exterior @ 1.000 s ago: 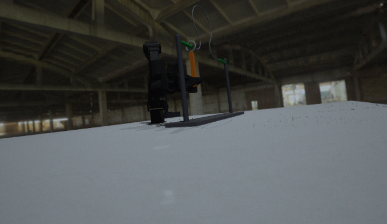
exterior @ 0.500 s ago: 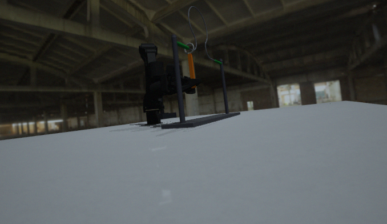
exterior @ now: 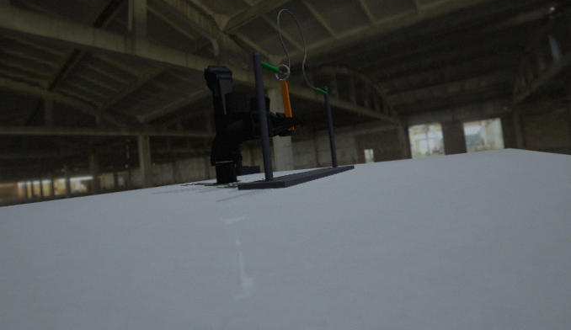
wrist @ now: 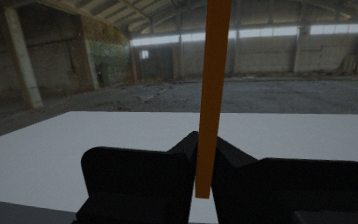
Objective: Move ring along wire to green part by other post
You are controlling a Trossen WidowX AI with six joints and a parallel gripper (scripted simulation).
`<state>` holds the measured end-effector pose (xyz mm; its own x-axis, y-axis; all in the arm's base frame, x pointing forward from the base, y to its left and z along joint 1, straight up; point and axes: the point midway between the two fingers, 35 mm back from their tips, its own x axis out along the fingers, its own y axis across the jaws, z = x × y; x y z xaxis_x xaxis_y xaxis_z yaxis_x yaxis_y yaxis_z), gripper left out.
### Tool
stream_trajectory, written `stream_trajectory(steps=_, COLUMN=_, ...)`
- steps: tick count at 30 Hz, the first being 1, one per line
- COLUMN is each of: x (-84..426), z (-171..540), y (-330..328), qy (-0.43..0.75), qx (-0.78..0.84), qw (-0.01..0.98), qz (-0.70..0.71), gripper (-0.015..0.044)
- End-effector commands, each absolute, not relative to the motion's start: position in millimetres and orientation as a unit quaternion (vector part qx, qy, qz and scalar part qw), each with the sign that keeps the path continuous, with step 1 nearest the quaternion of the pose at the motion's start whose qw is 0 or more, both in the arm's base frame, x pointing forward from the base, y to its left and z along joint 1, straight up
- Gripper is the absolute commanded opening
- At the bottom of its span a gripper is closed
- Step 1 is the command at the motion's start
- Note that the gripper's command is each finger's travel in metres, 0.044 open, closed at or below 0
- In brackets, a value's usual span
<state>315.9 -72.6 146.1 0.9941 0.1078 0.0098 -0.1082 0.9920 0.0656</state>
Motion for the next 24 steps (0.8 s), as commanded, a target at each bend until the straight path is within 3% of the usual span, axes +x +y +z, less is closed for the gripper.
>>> stream_trajectory(steps=1, x=314, z=146, y=-65, qy=-0.002, qx=0.051, qw=0.997, qz=0.053, gripper=-0.015)
stream_trajectory(steps=24, x=300, z=162, y=-11, qy=0.047, qx=0.214, qw=0.974, qz=0.063, gripper=-0.015)
